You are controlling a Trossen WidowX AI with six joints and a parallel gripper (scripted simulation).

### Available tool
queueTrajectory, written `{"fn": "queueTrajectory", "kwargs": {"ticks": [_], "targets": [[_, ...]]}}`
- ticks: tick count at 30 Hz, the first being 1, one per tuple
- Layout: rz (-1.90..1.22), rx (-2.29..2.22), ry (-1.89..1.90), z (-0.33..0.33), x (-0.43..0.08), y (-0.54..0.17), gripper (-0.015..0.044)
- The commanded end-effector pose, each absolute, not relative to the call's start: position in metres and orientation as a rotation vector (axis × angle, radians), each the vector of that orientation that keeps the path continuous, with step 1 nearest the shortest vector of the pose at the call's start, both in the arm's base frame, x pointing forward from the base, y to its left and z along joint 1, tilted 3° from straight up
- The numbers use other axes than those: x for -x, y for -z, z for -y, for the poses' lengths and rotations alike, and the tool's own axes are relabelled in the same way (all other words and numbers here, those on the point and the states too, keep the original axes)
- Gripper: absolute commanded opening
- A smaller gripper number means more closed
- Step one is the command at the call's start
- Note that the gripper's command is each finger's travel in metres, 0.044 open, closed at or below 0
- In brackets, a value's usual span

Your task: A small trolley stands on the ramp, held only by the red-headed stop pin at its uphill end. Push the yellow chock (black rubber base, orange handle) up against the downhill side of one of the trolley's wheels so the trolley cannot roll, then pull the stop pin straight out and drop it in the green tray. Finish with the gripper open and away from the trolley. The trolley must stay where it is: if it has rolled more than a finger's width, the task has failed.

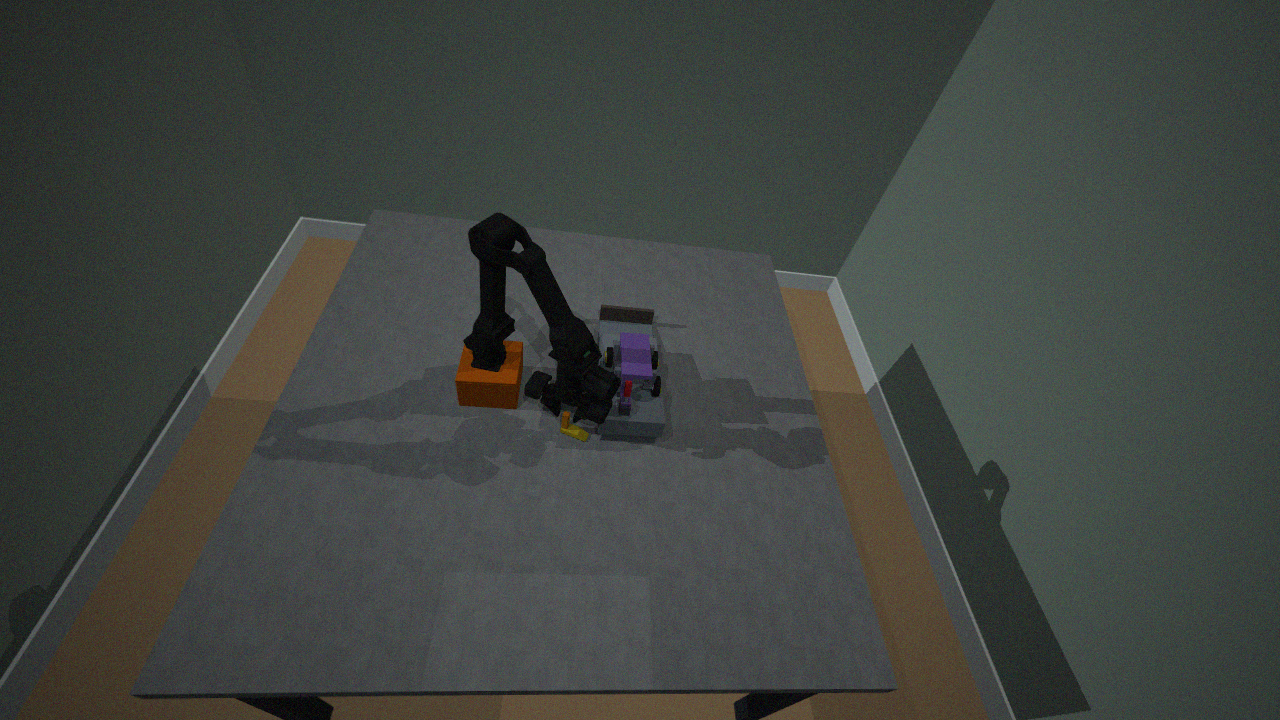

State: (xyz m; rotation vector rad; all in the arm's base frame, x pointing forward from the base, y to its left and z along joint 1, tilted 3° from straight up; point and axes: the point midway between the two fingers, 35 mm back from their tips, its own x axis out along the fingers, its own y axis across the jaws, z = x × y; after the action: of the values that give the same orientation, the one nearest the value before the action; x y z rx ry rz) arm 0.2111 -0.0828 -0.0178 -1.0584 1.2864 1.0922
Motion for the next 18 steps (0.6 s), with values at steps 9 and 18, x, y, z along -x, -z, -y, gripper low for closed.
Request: {"fn": "queueTrajectory", "kwargs": {"ticks": [9,18], "targets": [[-1.288,1.051,-1.102,0.081,-0.209,0.038,0.0190],[-1.287,1.057,-1.095,0.082,-0.210,0.038,0.0111]]}}
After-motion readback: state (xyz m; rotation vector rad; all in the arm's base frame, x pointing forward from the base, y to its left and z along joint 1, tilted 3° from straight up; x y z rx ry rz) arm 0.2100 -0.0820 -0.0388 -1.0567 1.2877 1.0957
